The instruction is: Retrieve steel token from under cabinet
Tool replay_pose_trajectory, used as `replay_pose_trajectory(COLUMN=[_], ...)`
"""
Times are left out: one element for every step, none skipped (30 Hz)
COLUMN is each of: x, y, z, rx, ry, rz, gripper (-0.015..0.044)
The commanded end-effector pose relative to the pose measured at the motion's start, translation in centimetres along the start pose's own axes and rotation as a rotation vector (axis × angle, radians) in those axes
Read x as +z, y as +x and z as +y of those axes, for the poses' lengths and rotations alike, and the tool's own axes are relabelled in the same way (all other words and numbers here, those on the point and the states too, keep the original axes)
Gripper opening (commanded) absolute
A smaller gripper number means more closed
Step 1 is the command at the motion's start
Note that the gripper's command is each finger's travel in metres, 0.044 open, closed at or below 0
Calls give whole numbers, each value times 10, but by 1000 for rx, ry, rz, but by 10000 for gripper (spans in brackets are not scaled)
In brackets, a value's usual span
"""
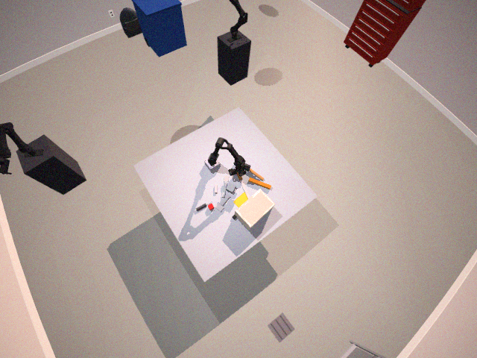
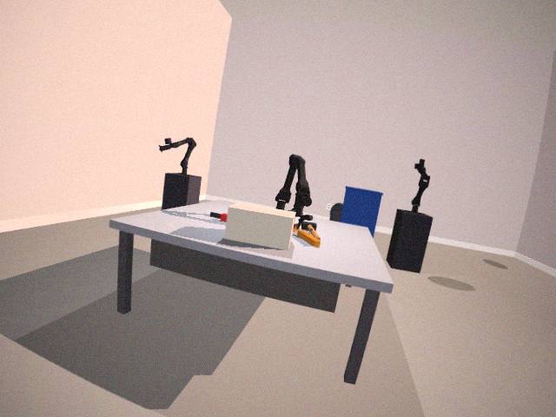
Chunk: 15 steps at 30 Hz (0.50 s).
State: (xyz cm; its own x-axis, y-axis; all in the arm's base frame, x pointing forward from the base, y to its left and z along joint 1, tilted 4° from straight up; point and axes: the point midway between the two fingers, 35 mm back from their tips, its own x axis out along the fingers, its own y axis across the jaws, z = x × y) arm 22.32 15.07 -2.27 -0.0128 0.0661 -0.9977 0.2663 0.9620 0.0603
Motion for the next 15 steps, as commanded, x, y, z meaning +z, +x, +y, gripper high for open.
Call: replay_pose_trajectory(x=[1,1,2,4,5,6,8,9,11,12,14,15,17,18,20], y=[0,0,0,0,0,0,0,0,0,0,-1,-1,-1,-1,-1], z=[0,0,1,1,1,1,1,1,1,1,1,1,1,1,1], rx=[2,1,1,1,1,1,1,1,1,1,1,0,0,0,0], ry=[0,0,0,0,-1,-1,-1,-1,-1,-2,-2,-2,-2,-2,-2], rz=[0,0,0,0,0,1,1,1,1,1,1,1,1,1,1], gripper=[0,0,0,0,0,0,0,0,0,0,0,0,0,0,0])
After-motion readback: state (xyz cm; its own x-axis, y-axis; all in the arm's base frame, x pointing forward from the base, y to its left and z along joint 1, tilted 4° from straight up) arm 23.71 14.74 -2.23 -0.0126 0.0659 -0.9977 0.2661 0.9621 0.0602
